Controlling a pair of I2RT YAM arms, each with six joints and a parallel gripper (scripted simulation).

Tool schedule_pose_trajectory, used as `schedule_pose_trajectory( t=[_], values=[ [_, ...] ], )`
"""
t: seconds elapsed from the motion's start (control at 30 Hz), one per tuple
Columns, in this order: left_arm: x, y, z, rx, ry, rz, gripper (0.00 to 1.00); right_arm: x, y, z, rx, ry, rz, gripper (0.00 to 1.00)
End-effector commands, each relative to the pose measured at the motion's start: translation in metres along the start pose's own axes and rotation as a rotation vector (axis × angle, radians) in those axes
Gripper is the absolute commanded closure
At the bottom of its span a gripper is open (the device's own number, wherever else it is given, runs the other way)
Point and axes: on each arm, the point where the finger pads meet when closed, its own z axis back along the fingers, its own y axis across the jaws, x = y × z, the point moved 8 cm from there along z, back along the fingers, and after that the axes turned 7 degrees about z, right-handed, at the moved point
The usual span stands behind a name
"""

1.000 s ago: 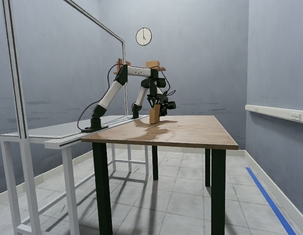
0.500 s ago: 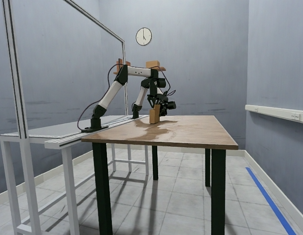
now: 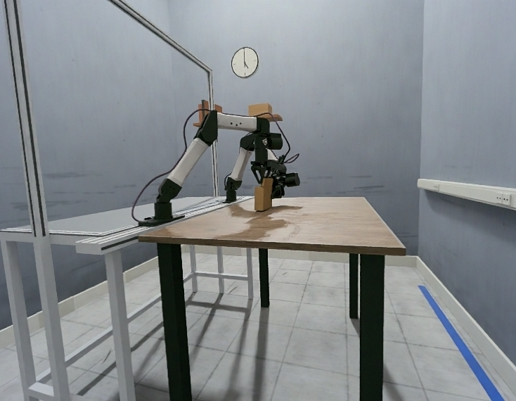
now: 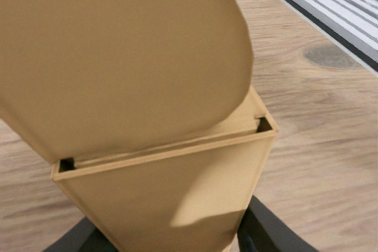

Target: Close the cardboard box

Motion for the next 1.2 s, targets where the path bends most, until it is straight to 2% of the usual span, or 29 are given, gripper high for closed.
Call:
schedule_pose_trajectory(
  t=[0.0,1.17],
  values=[
    [0.0152,-0.0034,0.0021,0.005,-0.011,-0.055,0.55,0.0032,0.006,-0.0039,0.009,0.003,0.015,0.46],
    [0.0152,-0.0034,0.0021,0.005,-0.011,-0.055,0.55,0.0041,0.0058,-0.0043,0.009,0.003,0.027,0.46]
  ],
)
